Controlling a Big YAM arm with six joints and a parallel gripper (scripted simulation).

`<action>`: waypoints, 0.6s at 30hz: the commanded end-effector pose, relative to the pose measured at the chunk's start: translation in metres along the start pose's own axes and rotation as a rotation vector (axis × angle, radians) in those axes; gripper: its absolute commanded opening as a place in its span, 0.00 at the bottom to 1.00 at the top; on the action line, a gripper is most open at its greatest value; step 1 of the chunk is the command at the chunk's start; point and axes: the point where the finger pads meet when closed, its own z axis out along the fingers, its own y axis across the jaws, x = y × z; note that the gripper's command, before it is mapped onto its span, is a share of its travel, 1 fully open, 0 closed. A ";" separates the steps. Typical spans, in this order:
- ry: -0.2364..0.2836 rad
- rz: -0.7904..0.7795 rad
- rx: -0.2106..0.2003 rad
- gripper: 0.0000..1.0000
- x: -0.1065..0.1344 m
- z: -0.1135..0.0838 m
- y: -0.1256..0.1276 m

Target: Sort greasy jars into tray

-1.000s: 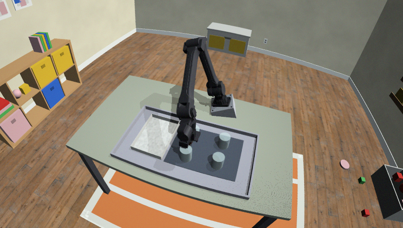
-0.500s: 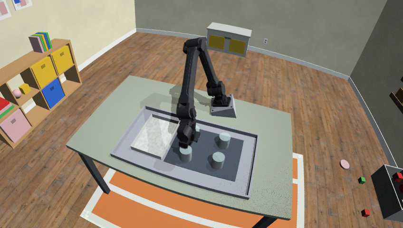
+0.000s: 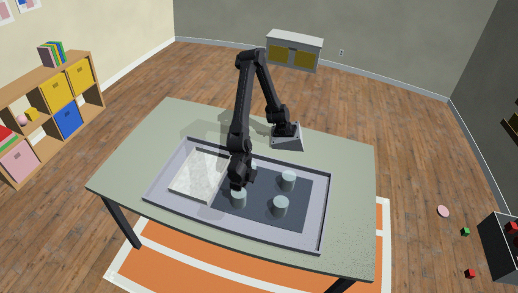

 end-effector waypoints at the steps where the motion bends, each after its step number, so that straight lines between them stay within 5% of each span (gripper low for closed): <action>1: -0.024 0.004 -0.002 0.00 -0.018 -0.009 -0.005; 18: -0.024 0.004 -0.002 0.00 -0.007 -0.009 -0.005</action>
